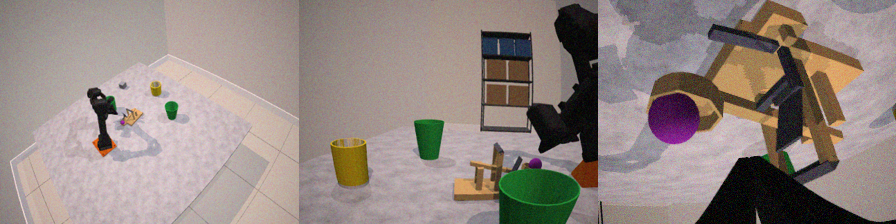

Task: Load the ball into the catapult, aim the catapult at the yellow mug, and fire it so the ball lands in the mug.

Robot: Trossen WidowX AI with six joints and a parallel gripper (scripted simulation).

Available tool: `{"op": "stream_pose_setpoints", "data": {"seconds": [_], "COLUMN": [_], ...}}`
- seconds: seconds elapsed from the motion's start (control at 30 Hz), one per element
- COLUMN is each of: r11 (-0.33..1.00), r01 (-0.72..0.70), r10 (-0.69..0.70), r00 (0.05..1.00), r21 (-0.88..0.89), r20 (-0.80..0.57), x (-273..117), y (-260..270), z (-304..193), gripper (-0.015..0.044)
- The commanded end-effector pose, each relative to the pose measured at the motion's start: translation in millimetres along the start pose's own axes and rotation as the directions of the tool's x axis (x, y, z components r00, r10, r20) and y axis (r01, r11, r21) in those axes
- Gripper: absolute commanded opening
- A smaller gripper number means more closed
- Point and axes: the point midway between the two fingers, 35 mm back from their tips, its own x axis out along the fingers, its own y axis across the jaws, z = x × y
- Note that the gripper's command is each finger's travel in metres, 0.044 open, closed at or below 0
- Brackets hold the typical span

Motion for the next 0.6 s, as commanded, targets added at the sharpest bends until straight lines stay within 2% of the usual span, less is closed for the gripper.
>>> {"op": "stream_pose_setpoints", "data": {"seconds": [0.0,0.57], "r11": [1.0,0.999], "r01": [-0.001,-0.013], "r10": [0.001,0.012], "r00": [1.0,1.0], "r21": [-0.014,-0.034], "r20": [-0.01,-0.025], "x": [5,26], "y": [0,2], "z": [5,24], "gripper": [0.0,0.0]}}
